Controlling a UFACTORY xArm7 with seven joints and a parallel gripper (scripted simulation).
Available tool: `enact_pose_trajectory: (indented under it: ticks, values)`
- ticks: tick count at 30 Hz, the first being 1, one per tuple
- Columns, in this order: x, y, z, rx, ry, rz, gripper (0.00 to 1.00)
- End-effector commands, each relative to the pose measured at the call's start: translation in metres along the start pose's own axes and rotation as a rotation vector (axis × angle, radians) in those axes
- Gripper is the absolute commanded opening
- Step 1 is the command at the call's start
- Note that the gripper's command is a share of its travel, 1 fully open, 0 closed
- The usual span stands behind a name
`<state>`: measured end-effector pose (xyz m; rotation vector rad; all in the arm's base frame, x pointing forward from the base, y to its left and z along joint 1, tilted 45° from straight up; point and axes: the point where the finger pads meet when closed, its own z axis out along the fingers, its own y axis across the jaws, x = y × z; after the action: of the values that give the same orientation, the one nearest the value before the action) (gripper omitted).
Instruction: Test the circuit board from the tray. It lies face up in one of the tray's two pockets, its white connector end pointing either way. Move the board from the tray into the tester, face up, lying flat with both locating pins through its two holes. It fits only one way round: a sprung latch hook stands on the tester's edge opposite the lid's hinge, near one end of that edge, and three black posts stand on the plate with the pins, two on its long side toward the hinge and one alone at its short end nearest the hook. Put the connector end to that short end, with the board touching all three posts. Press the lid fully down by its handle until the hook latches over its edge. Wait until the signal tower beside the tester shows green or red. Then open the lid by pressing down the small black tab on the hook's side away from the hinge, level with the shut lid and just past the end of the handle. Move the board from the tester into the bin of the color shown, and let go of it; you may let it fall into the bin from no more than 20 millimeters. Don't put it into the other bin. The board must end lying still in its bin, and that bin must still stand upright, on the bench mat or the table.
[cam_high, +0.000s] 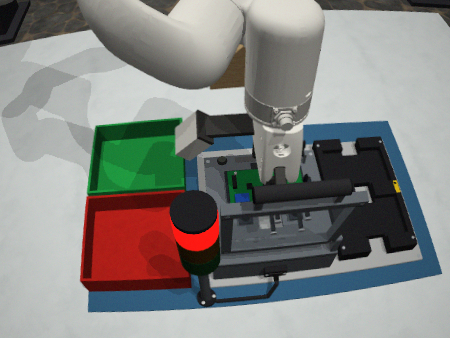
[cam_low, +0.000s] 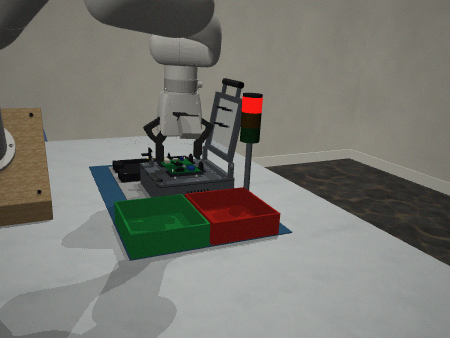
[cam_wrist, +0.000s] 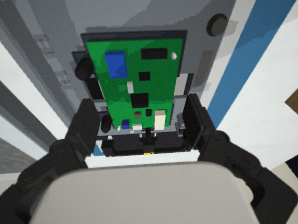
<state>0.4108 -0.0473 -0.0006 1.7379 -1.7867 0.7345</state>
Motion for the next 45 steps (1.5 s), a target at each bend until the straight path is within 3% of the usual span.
enact_pose_trajectory:
  ticks: [1, 15, 16, 29, 30, 43, 45]
  values:
    - [-0.0013, -0.0021, 0.0078, 0.006, -0.002, 0.0, 1.0]
    - [-0.0014, -0.0022, 0.0137, 0.006, -0.002, 0.0, 1.0]
    - [-0.0014, -0.0022, 0.0137, 0.006, -0.002, 0.0, 0.95]
    - [-0.0014, -0.0022, 0.0137, 0.006, -0.002, 0.0, 0.95]
    - [-0.0014, -0.0022, 0.0137, 0.006, -0.002, 0.0, 0.89]
    - [-0.0014, -0.0022, 0.0137, 0.006, -0.002, 0.0, 0.89]
    - [-0.0014, -0.0022, 0.0137, 0.006, -0.002, 0.0, 0.85]
